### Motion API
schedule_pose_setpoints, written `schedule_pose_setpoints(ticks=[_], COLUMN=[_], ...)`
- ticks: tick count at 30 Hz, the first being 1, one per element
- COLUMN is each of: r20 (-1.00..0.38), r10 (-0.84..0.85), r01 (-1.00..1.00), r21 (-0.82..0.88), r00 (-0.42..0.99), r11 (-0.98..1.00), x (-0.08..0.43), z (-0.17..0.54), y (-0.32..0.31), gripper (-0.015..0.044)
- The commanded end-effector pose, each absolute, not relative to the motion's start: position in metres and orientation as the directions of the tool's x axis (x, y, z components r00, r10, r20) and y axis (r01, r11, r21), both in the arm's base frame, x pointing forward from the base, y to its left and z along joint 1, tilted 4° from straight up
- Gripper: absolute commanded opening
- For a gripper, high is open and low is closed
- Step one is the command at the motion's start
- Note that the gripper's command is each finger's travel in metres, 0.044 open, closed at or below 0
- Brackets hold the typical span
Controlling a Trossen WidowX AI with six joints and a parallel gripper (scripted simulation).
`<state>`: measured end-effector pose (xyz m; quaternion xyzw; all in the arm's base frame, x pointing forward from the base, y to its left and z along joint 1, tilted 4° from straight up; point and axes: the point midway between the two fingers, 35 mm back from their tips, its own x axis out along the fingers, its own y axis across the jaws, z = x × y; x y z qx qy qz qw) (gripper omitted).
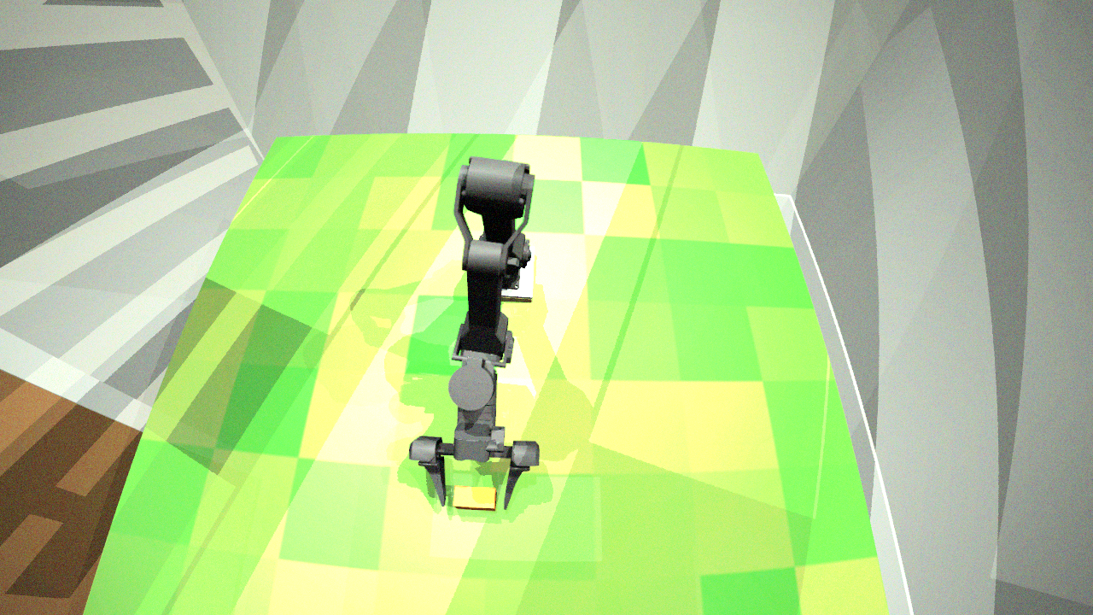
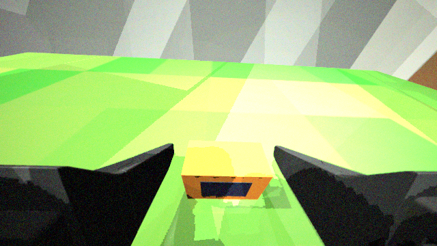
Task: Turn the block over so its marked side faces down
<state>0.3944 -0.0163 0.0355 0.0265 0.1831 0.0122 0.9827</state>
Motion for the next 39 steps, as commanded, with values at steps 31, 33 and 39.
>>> schedule_pose_setpoints(ticks=[31,33,39], r20=[-0.821,-0.853,-0.931], r10=[0.06,0.061,0.062], r01=[-0.015,-0.014,-0.012], r21=[0.062,0.062,0.062], r00=[0.567,0.518,0.36], r11=[0.998,0.998,0.998], x=[0.38,0.387,0.401], z=[0.107,0.11,0.119], y=[-0.02,-0.021,-0.022], gripper=[0.044,0.044,0.044])
